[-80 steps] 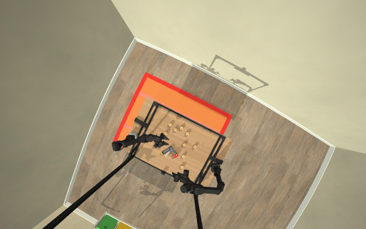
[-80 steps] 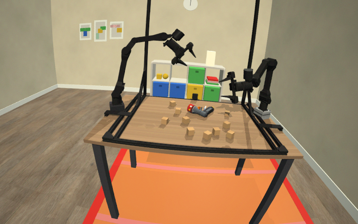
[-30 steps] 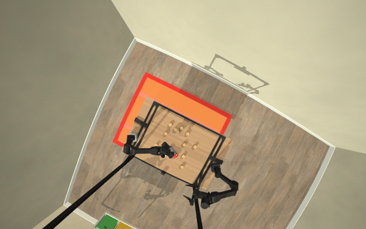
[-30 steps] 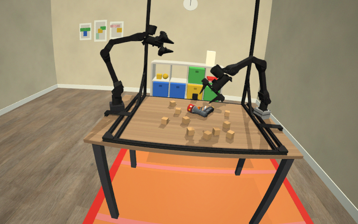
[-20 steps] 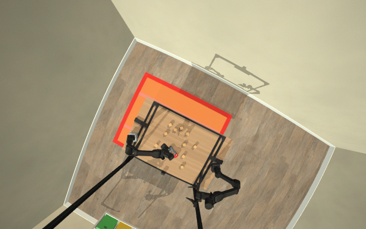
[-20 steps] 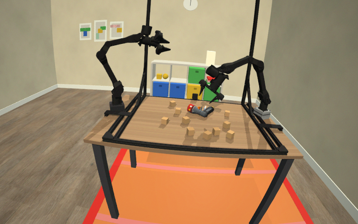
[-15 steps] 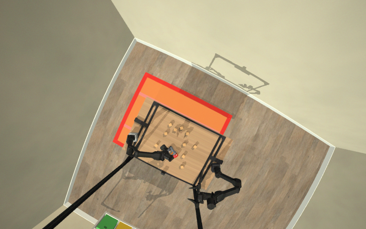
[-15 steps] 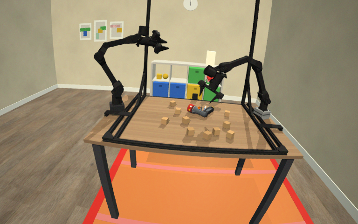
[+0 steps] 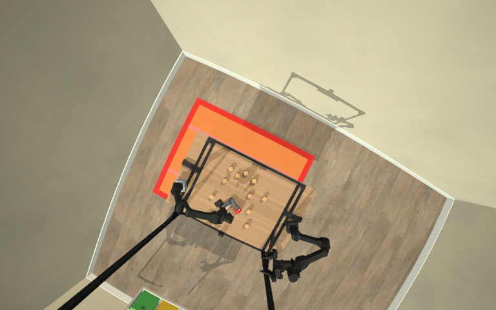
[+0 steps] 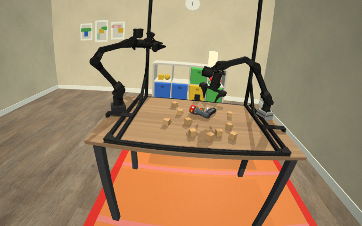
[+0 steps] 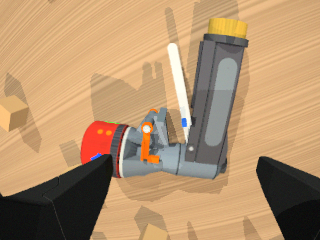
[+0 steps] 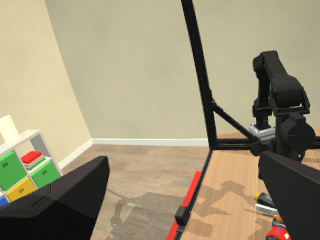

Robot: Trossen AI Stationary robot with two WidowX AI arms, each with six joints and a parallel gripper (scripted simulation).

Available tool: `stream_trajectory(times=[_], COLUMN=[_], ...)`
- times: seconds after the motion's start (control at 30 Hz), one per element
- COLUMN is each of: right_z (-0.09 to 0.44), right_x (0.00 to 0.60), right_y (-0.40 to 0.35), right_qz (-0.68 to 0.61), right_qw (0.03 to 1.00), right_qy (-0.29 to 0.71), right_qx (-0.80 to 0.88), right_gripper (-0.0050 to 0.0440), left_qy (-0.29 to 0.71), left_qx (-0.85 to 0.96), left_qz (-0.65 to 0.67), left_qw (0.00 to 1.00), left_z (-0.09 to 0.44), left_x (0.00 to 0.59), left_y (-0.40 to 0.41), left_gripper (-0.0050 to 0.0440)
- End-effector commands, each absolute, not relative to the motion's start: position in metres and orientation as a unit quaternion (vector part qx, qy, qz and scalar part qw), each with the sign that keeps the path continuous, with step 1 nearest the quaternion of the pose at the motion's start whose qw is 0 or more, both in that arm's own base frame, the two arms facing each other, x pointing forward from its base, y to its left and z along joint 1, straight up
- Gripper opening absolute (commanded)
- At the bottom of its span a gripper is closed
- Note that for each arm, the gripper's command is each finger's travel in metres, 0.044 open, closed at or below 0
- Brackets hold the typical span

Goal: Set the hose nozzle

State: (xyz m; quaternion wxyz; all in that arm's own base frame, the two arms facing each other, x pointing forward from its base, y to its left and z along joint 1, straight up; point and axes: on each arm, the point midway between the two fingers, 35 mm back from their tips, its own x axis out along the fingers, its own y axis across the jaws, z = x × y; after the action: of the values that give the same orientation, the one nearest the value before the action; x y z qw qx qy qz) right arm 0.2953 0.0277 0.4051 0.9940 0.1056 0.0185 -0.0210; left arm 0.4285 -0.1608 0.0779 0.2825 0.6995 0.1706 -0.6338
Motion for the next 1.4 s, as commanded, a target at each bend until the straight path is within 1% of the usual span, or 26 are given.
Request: stream_trajectory(times=[0.0, 0.17, 0.3, 1.37], right_z=[0.405, 0.403, 0.403, 0.403], right_x=[0.282, 0.27, 0.268, 0.268], right_y=[0.032, 0.036, 0.036, 0.036], right_qz=[-0.01, -0.001, 0.0, 0.0], right_qw=[0.998, 1.0, 1.0, 1.0], right_qy=[-0.002, -0.022, -0.025, -0.025], right_qx=[0.057, 0.007, 0.0, 0.0], right_gripper=[0.04, 0.04, 0.04, 0.04], left_qy=[0.183, 0.193, 0.194, 0.194], left_qx=[0.691, 0.681, 0.68, 0.68], left_qz=[-0.656, -0.677, -0.68, -0.68], left_qw=[0.242, 0.2, 0.194, 0.194], left_z=[0.074, 0.074, 0.075, 0.036], left_x=[0.419, 0.406, 0.404, 0.407], left_y=[-0.17, -0.178, -0.179, -0.18], left_gripper=[0.04, 0.04, 0.04, 0.04])
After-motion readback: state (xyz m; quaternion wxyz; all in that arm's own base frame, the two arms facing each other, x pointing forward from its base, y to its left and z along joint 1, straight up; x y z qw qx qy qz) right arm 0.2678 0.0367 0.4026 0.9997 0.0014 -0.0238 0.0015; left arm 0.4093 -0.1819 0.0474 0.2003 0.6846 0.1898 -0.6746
